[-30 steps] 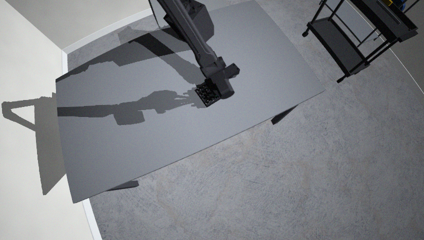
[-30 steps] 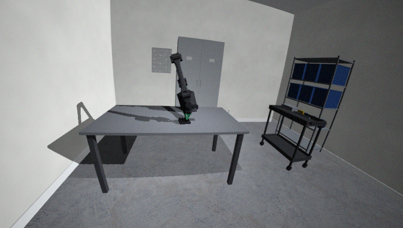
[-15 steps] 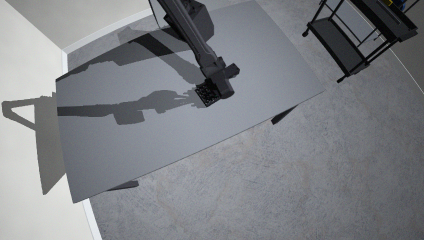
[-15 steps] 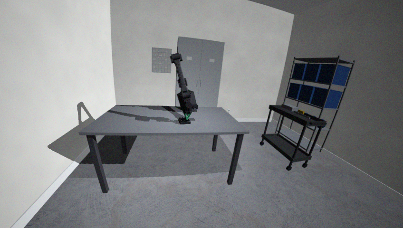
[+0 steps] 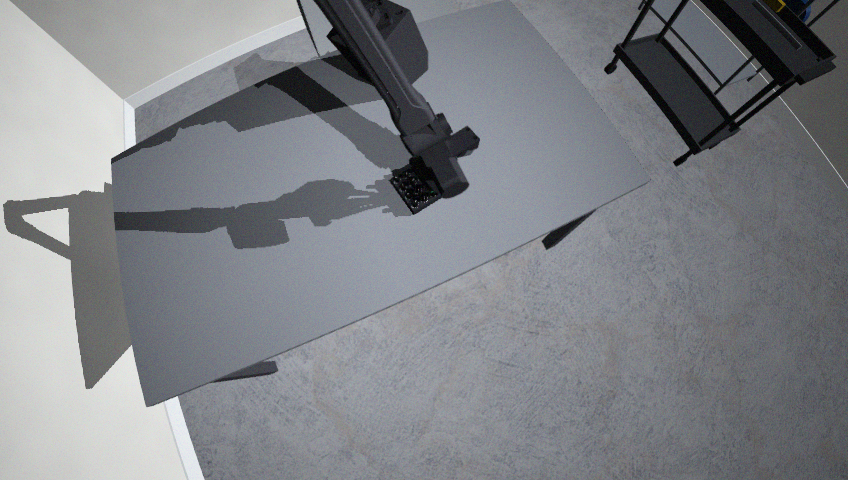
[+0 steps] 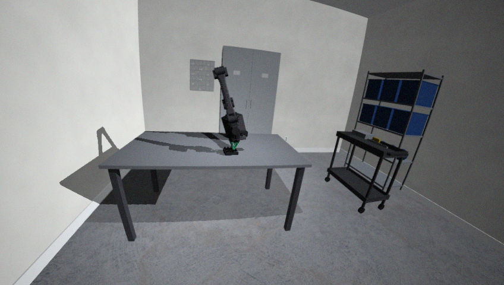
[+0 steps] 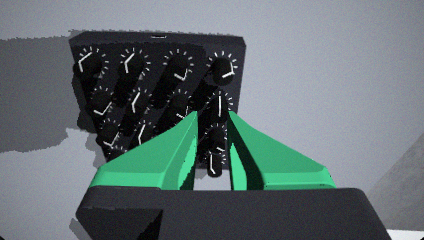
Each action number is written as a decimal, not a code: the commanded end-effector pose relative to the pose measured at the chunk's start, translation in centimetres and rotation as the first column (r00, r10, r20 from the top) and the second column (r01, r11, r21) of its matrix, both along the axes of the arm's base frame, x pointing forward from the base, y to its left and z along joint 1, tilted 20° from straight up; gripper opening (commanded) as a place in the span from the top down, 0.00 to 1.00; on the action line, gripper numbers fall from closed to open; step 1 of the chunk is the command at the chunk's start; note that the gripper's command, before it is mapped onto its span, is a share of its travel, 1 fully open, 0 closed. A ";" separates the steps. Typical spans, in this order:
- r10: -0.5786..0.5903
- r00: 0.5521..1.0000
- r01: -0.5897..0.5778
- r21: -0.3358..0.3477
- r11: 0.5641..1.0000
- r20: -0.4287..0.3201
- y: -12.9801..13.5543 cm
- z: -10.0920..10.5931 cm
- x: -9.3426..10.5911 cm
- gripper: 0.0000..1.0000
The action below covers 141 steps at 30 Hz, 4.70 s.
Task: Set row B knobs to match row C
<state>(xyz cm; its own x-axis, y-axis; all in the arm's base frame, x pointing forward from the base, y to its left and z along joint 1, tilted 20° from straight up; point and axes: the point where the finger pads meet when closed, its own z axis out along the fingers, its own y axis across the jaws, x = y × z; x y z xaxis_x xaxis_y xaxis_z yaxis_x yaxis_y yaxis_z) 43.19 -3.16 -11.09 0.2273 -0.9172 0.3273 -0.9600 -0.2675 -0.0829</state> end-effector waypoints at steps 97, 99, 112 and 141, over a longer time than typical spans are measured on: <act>-0.002 1.000 0.002 0.004 1.000 0.009 -1.0 0.3 2.0 0.81; -0.002 1.000 0.002 0.004 1.000 0.009 -1.0 0.3 2.0 0.81; -0.003 1.000 0.003 0.005 1.000 0.016 -0.9 0.1 0.6 0.81; -0.003 1.000 0.003 0.005 1.000 0.018 -0.9 0.2 0.7 0.81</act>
